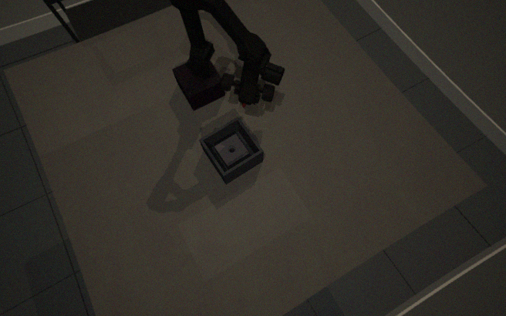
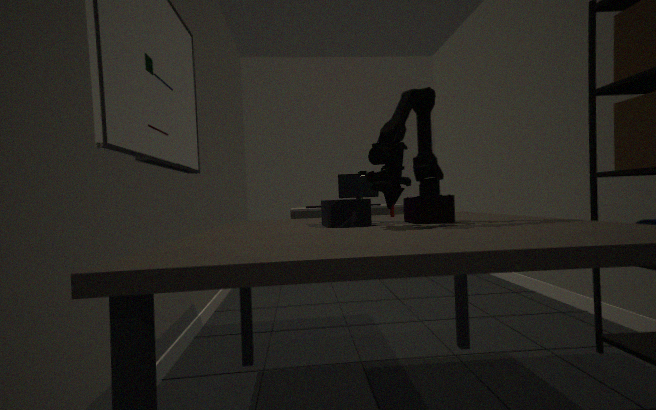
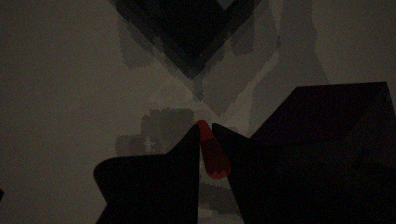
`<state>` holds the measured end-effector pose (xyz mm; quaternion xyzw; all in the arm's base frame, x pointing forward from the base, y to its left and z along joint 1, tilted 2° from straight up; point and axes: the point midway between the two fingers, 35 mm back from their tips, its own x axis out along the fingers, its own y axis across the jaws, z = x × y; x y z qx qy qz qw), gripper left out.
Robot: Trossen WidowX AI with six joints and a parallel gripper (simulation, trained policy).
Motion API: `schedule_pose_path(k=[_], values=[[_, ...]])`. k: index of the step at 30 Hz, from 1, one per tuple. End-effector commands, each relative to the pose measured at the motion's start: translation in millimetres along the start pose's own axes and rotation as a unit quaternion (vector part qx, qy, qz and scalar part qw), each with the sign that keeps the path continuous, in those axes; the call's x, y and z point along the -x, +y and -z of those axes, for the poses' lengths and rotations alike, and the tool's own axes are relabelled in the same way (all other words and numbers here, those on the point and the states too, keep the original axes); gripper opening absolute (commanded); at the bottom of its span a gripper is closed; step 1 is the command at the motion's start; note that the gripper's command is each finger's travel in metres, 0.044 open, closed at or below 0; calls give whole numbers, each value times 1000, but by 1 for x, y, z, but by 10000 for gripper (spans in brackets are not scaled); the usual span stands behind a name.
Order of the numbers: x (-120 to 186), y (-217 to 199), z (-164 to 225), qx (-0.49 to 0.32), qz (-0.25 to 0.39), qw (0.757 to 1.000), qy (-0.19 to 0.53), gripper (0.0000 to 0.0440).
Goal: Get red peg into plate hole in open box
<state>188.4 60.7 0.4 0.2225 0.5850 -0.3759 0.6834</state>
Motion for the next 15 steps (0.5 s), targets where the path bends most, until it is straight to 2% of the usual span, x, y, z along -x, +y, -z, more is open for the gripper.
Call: schedule_pose_path(k=[1,15], values=[[9,2,-9,7,-8,1000,-13,0],[40,7,-50,31,-19,998,-52,0]])
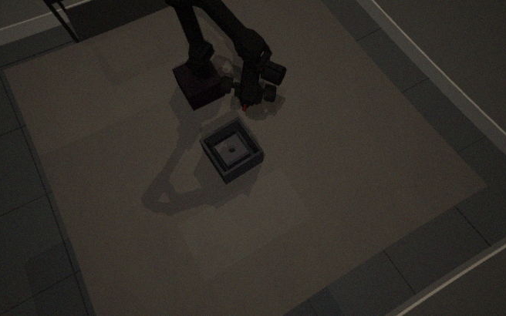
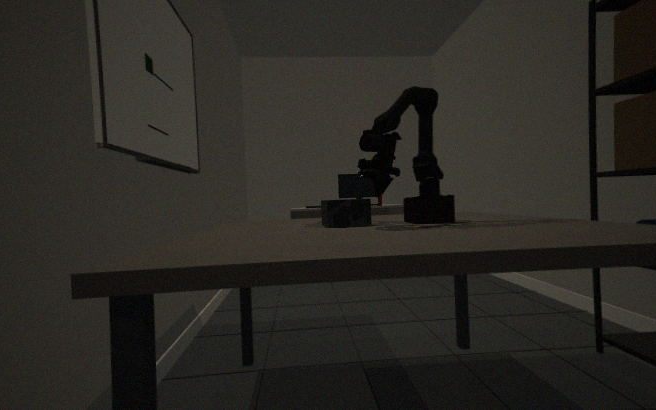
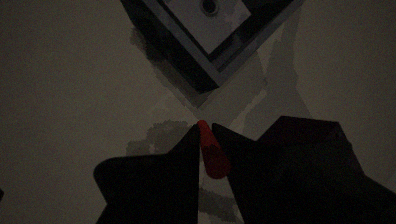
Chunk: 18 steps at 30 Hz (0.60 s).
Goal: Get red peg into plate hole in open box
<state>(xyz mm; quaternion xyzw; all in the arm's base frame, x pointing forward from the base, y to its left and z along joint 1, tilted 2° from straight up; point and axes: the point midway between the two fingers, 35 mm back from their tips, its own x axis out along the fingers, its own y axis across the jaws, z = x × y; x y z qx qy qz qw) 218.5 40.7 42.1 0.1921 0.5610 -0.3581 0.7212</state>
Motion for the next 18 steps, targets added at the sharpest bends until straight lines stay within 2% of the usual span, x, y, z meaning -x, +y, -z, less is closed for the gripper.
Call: schedule_pose_path(k=[1,18], values=[[7,1,-11,1,-6,1000,-8,0],[21,2,-76,-23,-10,1000,-18,0]])
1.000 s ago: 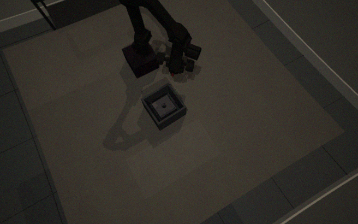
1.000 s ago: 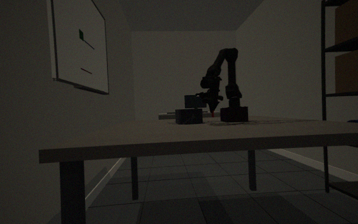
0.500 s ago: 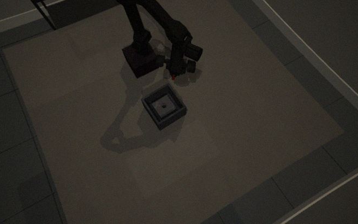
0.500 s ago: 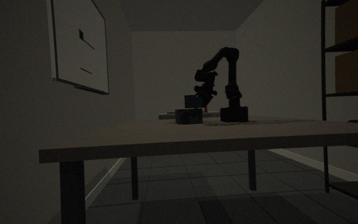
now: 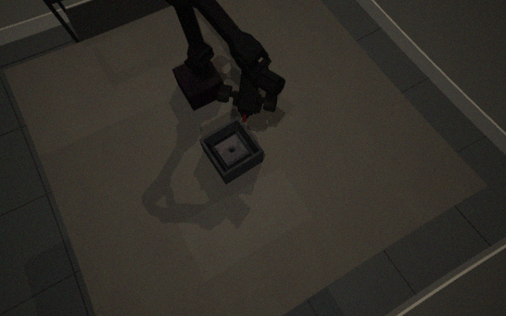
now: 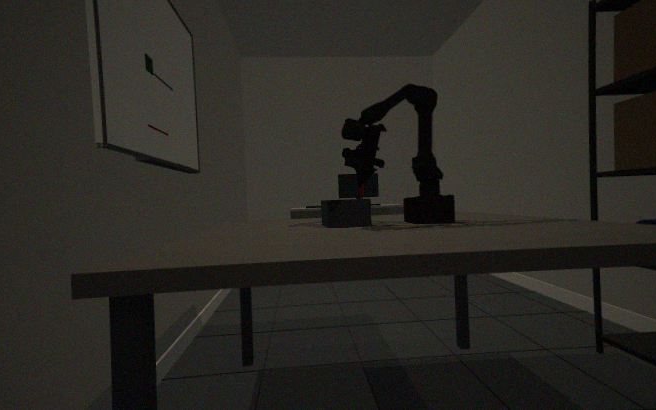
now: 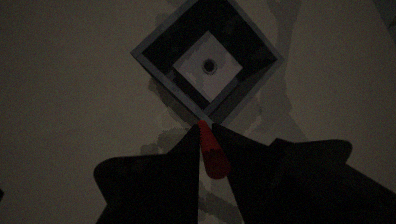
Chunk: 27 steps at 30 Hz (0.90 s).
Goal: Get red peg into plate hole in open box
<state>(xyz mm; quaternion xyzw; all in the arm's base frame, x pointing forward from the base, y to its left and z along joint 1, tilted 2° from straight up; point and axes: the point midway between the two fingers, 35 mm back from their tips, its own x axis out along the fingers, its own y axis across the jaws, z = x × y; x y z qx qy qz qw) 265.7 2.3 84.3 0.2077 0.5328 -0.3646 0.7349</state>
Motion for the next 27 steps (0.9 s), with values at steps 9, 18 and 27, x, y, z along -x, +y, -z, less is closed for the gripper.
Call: schedule_pose_path(k=[9,18,27], values=[[-12,-9,-38,-33,5,999,15,0],[-29,-18,-66,-65,5,998,24,0],[-53,-22,-80,-86,6,995,40,0]])
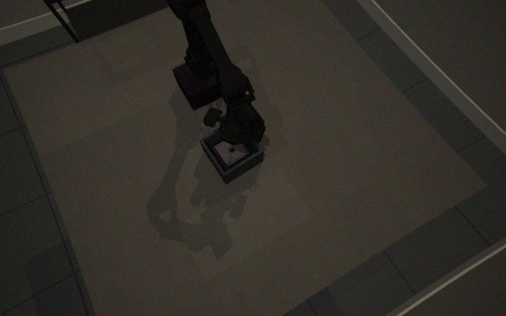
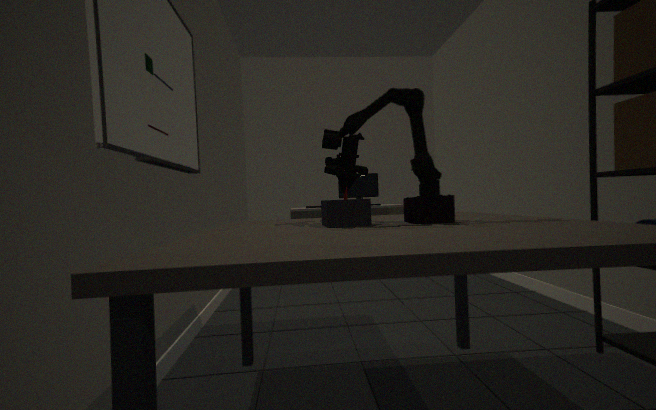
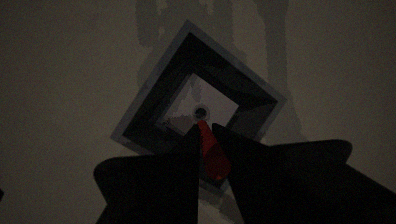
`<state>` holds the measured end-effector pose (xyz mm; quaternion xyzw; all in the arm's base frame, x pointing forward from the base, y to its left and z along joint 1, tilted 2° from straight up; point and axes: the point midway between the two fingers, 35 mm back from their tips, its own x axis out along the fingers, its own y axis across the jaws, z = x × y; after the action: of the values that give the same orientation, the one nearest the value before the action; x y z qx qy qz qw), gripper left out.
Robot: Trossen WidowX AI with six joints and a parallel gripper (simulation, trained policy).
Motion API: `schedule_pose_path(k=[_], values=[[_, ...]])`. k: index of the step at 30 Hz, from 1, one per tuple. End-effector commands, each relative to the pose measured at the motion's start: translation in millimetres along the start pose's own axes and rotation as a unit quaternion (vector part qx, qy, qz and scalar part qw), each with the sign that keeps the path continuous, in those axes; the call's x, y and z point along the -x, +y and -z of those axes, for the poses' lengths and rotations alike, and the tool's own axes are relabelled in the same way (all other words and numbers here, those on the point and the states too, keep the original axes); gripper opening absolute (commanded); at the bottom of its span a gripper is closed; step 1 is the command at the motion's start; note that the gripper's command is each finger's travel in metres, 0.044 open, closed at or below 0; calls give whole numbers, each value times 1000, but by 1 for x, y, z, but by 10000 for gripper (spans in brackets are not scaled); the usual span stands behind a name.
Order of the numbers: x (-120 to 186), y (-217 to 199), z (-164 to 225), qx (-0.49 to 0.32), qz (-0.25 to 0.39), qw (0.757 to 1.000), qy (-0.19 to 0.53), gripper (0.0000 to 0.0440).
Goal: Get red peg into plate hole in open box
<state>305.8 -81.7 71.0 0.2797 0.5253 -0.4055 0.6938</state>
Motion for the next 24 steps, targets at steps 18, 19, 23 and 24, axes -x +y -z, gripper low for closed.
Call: schedule_pose_path(k=[18,19,23,24], values=[[-49,3,-19,28,23,999,26,275],[-50,4,-22,31,23,999,25,293],[-51,8,-34,38,25,999,19,363],[-51,8,-37,39,25,999,17,380]])
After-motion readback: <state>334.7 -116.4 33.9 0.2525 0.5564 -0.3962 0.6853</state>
